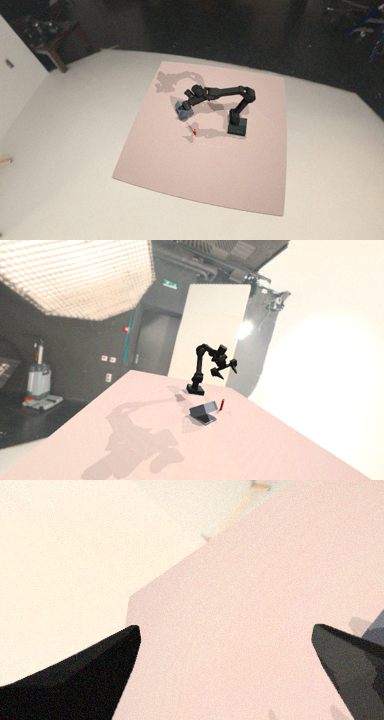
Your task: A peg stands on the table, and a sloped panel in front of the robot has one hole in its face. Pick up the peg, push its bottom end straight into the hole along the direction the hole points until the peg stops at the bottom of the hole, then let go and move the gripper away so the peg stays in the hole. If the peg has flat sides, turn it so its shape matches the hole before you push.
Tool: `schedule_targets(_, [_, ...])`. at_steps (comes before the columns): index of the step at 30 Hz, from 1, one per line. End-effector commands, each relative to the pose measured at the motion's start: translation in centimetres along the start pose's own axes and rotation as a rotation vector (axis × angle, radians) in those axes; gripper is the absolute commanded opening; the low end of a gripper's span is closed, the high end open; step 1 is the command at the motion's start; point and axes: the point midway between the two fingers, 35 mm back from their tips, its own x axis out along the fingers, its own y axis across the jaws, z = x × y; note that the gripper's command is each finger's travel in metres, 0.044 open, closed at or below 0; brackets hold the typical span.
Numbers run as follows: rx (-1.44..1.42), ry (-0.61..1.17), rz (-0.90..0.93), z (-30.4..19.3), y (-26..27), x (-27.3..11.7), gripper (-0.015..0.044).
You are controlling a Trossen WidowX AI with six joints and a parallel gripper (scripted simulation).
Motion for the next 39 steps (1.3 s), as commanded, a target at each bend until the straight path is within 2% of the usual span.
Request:
schedule_targets(1, [-0.068, 0.088, -0.055, -1.6, -0.4, 1.3, 0.0440])
schedule_targets(19, [-0.364, 0.484, -0.208, -9.2, -1.8, 3.9, 0.0440])
schedule_targets(39, [-0.748, 0.973, -0.297, -16.8, -3.8, 3.0, 0.0440])
